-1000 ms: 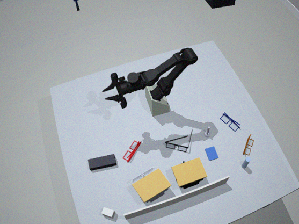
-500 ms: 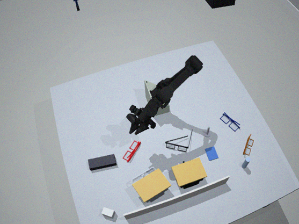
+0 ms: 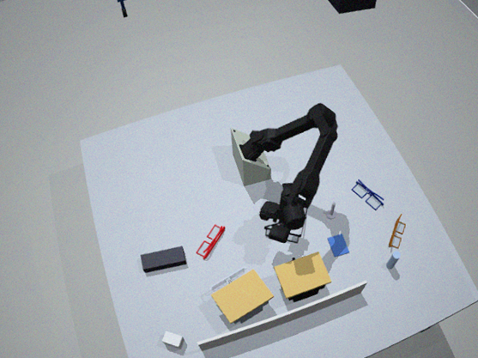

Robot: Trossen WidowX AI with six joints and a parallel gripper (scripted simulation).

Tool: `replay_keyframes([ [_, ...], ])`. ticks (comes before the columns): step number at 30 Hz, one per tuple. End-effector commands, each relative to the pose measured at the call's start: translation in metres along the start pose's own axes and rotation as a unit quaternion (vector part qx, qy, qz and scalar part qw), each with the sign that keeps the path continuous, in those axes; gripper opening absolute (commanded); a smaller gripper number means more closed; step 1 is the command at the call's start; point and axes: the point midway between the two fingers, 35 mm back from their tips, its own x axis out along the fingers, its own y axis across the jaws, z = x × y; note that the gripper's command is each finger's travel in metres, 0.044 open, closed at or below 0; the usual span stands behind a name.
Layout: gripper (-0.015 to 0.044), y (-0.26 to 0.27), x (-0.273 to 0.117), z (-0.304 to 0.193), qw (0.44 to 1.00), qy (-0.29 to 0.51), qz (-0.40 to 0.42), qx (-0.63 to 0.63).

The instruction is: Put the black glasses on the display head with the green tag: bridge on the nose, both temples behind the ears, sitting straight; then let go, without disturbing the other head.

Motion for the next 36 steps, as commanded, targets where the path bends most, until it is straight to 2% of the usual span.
replay_keyframes([
  [1, 0.0200, -0.035, 0.017, -0.032, 0.996, 0.015, -0.082, -0.039],
  [8, 0.0200, -0.031, 0.018, -0.027, 0.996, 0.015, -0.082, -0.039],
  [11, 0.0121, -0.031, 0.018, -0.027, 0.996, 0.015, -0.082, -0.039],
  [23, 0.0120, -0.031, 0.020, -0.027, 0.996, 0.015, -0.082, -0.039],
  [36, 0.0120, -0.032, 0.040, -0.028, 0.996, 0.014, -0.081, -0.039],
])
